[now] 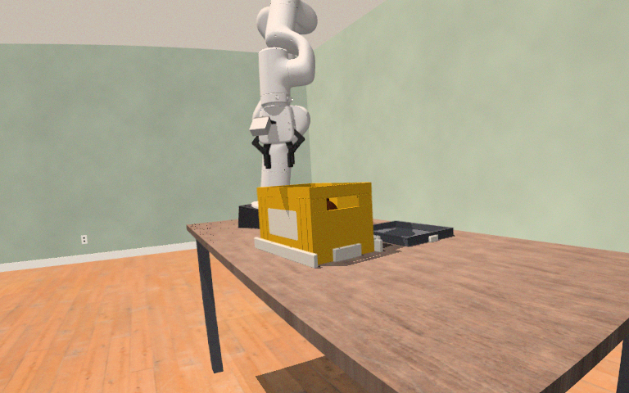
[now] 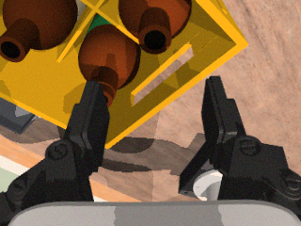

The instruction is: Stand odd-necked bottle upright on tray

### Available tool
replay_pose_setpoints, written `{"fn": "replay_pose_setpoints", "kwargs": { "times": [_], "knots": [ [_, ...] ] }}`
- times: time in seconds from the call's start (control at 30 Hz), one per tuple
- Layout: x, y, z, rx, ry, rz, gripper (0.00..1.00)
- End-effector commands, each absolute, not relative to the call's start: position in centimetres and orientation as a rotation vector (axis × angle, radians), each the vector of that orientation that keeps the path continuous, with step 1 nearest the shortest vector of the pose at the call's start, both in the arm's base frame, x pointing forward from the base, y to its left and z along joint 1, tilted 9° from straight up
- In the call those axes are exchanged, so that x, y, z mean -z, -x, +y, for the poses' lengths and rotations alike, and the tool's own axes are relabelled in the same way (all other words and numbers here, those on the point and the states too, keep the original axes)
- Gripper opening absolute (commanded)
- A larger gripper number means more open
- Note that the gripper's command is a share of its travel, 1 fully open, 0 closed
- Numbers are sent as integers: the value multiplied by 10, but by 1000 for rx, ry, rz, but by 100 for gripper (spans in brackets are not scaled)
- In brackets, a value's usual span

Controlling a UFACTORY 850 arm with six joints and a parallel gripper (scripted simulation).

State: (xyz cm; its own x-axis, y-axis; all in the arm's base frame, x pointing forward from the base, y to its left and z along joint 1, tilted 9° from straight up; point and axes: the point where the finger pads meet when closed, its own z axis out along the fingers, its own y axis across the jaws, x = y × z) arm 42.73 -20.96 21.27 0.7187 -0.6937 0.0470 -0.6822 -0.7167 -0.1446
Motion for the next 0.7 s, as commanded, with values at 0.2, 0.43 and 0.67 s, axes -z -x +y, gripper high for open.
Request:
{"fn": "replay_pose_setpoints", "kwargs": {
  "times": [0.2, 0.43, 0.67],
  "knots": [
    [-213, -428, -210, 151, 2803, 1127, 65],
    [-213, -428, -210, 151, 2803, 1126, 65],
    [-211, -428, -210, 151, 2803, 1126, 65]
  ]
}}
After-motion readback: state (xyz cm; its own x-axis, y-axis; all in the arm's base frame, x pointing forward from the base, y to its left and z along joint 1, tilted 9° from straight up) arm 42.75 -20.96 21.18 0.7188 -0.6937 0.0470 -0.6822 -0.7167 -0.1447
